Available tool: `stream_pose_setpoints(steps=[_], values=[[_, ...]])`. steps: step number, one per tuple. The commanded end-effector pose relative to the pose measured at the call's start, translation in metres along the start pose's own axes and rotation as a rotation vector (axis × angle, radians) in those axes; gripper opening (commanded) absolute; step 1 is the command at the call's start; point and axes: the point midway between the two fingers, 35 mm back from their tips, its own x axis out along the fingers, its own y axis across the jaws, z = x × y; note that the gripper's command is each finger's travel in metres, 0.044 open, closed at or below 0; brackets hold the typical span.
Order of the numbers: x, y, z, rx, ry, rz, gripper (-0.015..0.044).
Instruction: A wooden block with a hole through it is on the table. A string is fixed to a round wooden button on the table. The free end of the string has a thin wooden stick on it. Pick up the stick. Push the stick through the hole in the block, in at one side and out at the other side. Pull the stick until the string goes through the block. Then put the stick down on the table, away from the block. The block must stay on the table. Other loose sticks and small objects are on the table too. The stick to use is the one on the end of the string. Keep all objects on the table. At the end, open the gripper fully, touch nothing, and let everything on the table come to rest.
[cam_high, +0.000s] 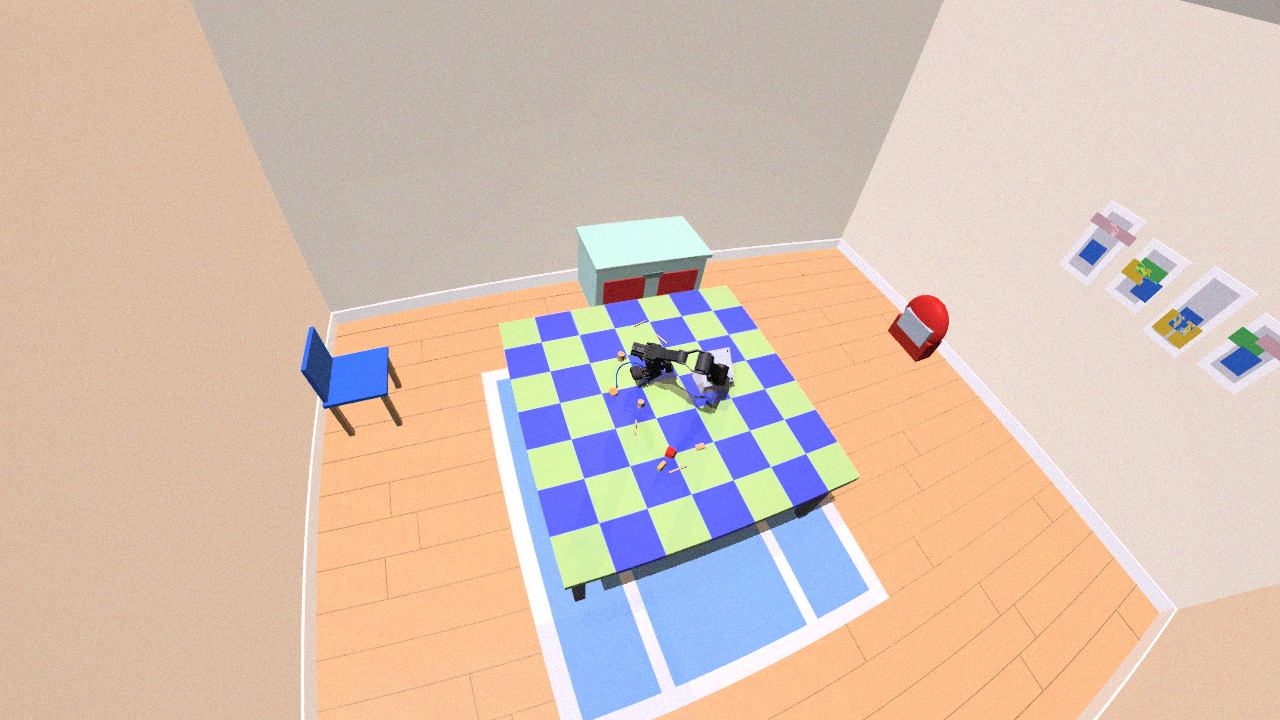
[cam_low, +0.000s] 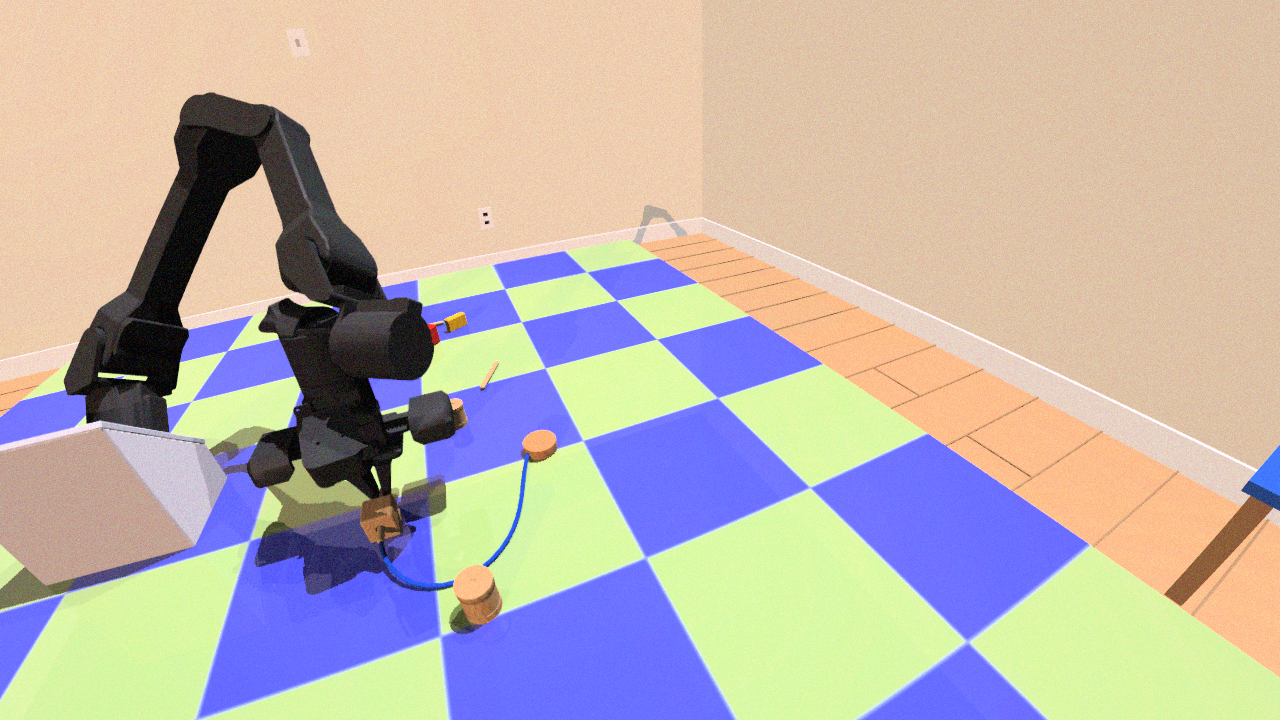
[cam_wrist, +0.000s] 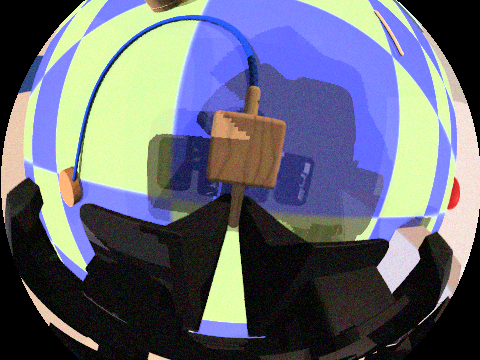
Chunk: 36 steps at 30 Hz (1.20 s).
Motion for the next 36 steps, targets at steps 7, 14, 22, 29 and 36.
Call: stream_pose_setpoints(steps=[7, 14, 22, 29, 36], values=[[-0.003, 0.001, -0.013, 0.002, -0.001, -0.003, 0.0000], [-0.003, 0.000, -0.021, 0.002, 0.000, -0.009, 0.0000], [-0.004, 0.001, -0.031, 0.002, 0.000, -0.015, 0.0000], [-0.004, 0.000, -0.039, 0.000, 0.002, -0.020, 0.0000], [-0.005, 0.000, -0.048, -0.012, 0.003, -0.026, 0.0000]])
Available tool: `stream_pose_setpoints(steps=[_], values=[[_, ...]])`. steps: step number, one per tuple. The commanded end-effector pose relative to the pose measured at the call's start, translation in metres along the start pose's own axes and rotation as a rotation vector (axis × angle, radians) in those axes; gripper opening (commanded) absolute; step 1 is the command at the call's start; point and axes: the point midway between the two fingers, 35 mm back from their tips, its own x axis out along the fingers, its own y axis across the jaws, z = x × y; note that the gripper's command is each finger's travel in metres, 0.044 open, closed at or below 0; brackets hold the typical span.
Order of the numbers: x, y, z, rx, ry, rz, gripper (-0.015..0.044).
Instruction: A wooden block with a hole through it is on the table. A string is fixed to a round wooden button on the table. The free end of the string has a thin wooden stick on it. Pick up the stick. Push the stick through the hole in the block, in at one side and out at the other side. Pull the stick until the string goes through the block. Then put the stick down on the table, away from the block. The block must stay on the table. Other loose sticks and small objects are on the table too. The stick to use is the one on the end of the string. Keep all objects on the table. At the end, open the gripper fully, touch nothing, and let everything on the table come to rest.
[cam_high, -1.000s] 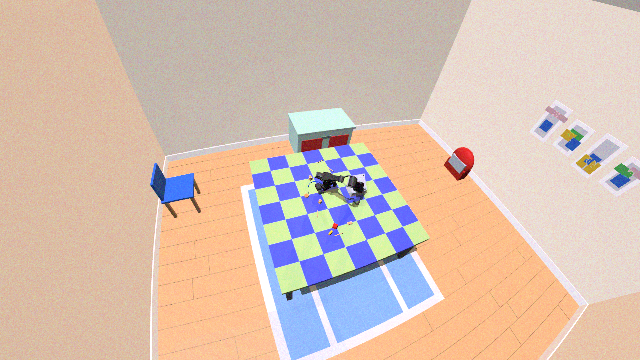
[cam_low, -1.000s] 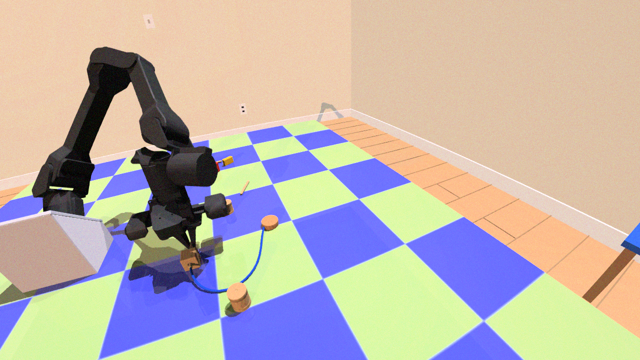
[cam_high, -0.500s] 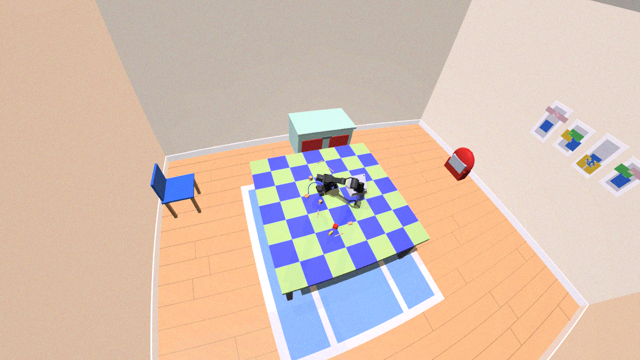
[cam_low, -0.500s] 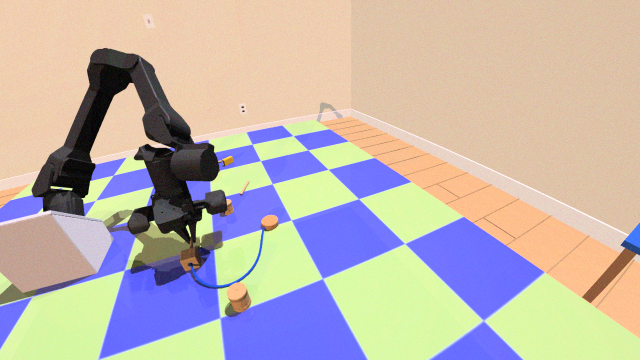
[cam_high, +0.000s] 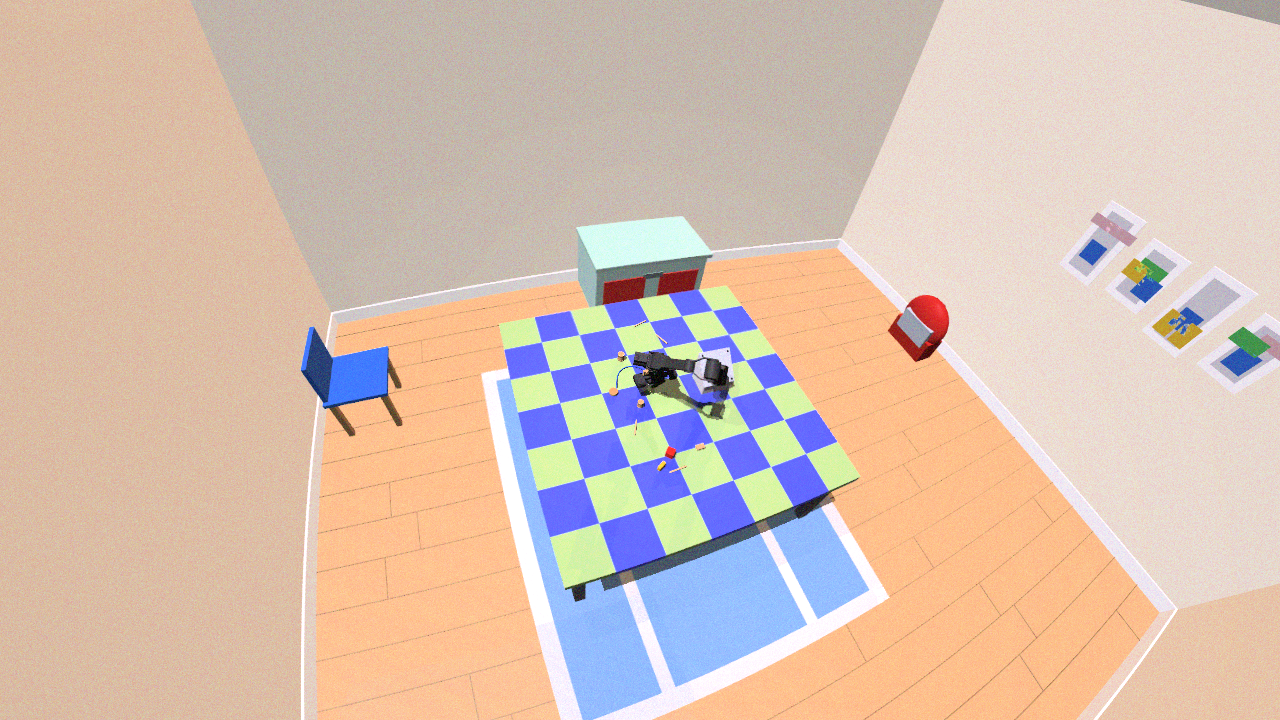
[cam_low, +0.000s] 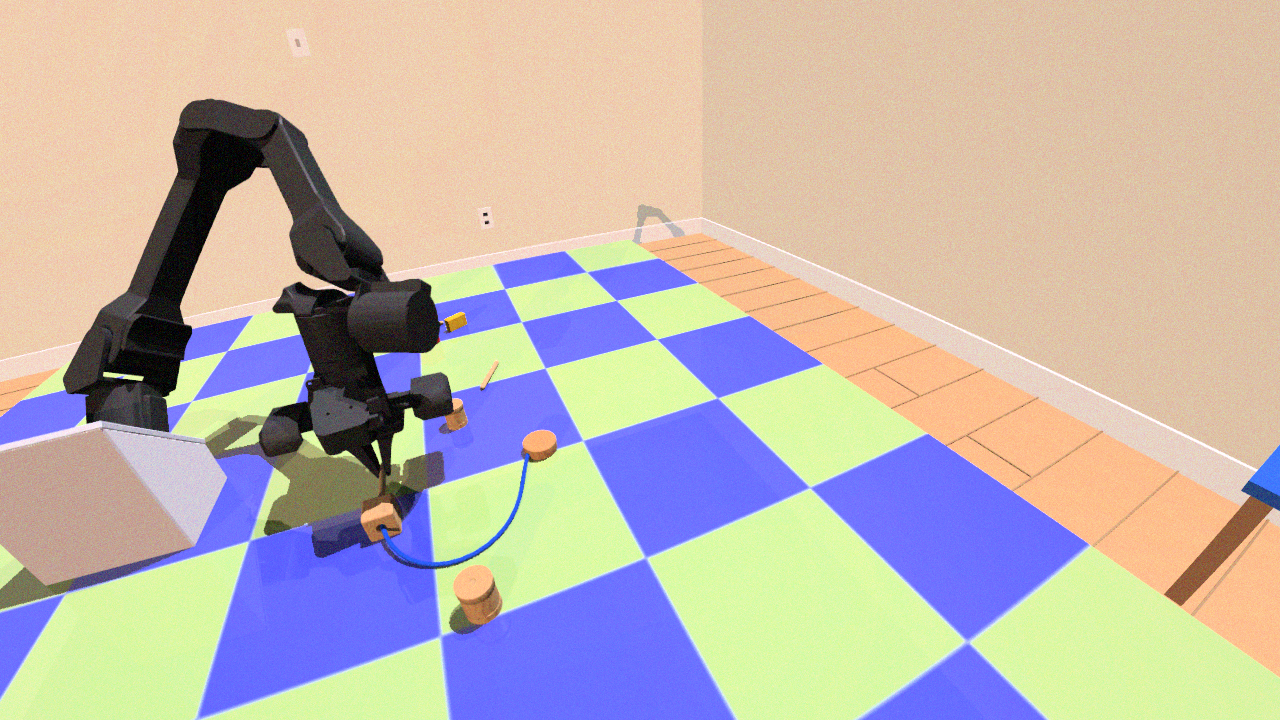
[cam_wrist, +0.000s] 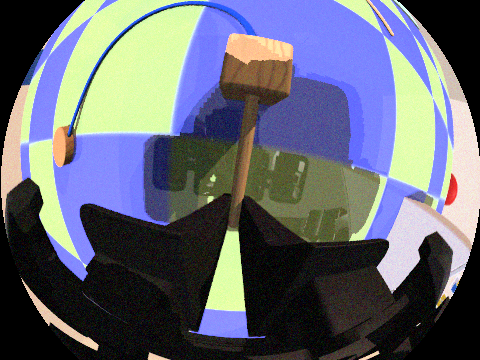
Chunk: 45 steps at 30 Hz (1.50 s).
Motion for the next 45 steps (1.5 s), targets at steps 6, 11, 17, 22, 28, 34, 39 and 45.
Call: stream_pose_setpoints(steps=[6, 11, 17, 22, 28, 34, 39, 45], values=[[-0.002, 0.000, -0.012, -0.017, 0.003, -0.003, 0.0000], [-0.002, 0.000, -0.018, -0.020, 0.002, -0.008, 0.0000], [-0.003, 0.000, -0.025, -0.022, 0.002, -0.014, 0.0000], [-0.004, 0.000, -0.031, -0.023, 0.002, -0.020, 0.0000], [-0.004, 0.000, -0.038, -0.026, 0.002, -0.027, 0.0000], [-0.004, -0.002, -0.045, -0.046, 0.000, -0.033, 0.0000], [-0.006, -0.004, -0.048, -0.056, -0.002, -0.034, 0.0000], [-0.001, -0.004, -0.053, -0.049, -0.003, -0.004, 0.0000]])
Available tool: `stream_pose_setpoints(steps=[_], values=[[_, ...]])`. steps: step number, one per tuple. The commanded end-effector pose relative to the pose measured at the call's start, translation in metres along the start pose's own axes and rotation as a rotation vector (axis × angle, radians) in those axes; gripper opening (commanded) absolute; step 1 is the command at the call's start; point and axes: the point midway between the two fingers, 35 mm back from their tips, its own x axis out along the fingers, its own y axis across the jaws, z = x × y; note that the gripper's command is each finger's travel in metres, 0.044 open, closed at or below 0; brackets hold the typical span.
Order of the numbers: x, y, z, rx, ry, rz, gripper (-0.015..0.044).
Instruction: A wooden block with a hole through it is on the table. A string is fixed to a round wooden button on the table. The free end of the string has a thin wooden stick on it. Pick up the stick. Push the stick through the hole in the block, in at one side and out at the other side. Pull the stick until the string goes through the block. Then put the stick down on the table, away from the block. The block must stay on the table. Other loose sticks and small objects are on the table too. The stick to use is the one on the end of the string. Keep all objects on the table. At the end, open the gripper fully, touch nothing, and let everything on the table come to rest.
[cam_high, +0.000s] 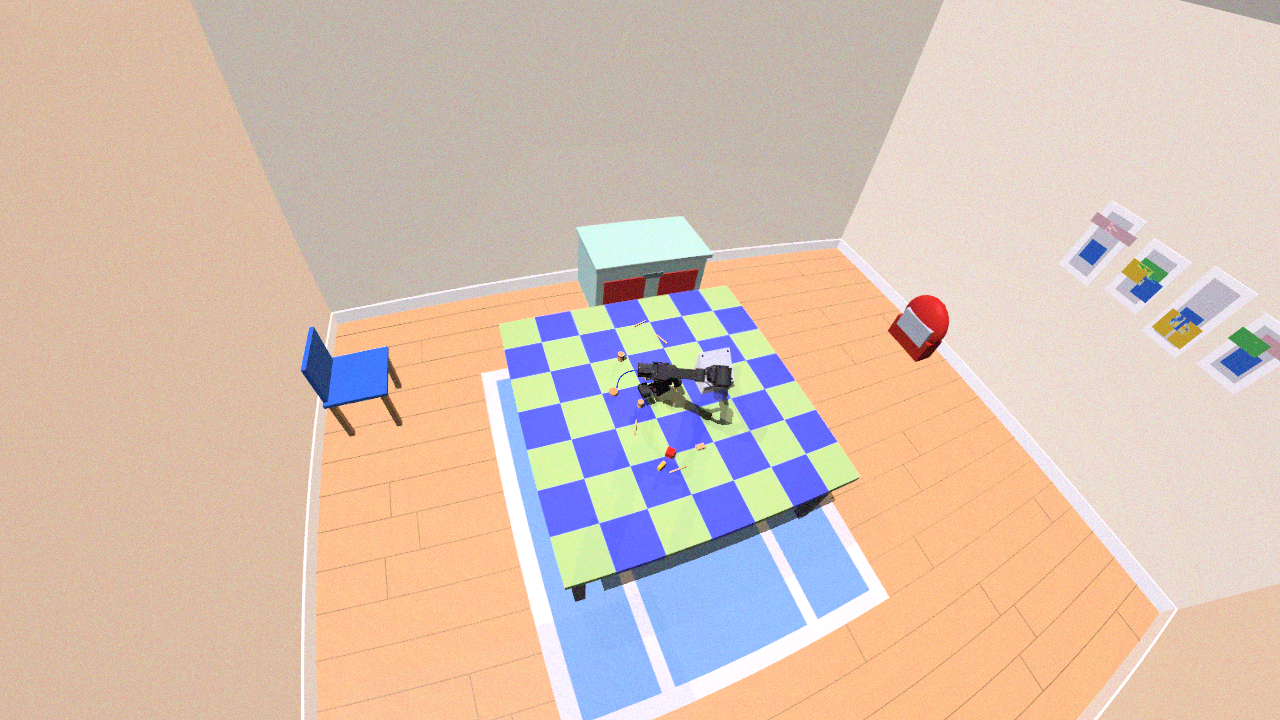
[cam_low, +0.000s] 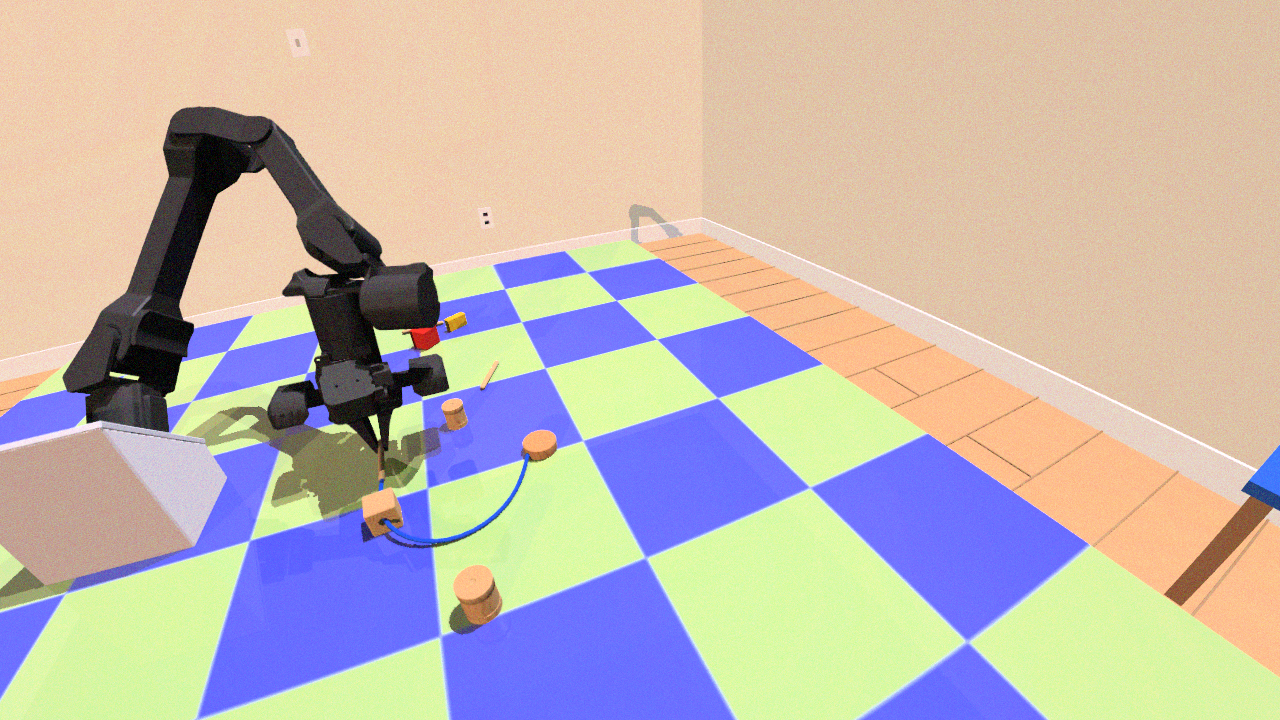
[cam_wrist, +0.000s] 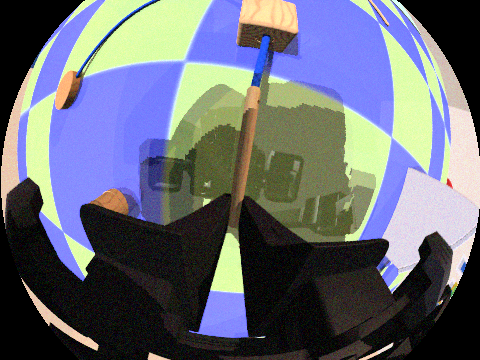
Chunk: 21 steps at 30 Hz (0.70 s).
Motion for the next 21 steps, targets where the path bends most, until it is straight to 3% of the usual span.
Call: stream_pose_setpoints(steps=[1, 21], values=[[0.0038, -0.0007, -0.0063, 0.005, 0.002, 0.027, 0.0000], [0.0108, -0.0017, -0.0133, 0.012, 0.004, 0.065, 0.0000]])
